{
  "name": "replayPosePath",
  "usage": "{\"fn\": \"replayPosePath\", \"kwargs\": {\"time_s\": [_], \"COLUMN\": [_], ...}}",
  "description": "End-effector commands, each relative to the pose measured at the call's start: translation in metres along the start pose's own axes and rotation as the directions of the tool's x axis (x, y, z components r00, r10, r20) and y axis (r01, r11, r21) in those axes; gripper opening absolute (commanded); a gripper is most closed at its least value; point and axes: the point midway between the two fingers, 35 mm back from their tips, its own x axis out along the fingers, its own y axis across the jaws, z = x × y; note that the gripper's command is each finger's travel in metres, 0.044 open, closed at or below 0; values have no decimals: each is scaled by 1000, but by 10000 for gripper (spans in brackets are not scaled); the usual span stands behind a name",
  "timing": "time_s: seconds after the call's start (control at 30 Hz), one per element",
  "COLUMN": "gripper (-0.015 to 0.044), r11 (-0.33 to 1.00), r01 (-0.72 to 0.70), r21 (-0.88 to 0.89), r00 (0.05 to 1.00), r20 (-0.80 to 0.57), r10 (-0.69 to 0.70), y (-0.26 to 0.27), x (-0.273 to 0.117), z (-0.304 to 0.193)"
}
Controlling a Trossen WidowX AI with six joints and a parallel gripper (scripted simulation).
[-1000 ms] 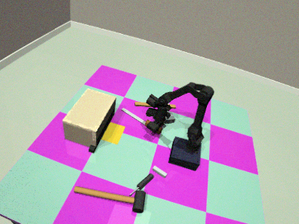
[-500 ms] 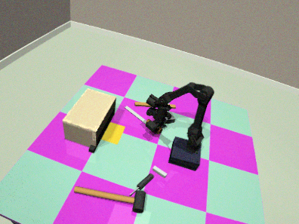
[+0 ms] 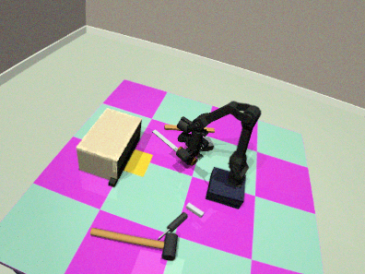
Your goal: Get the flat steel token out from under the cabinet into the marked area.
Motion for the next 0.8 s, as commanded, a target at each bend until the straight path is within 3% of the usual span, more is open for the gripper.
{"fn": "replayPosePath", "kwargs": {"time_s": [0.0,0.77], "gripper": [0,0], "r11": [1000,1000], "r01": [3,1], "r21": [7,17], "r00": [1000,1000], "r20": [3,3], "r10": [-3,-1], "y": [4,26], "x": [0,0], "z": [0,-4]}}
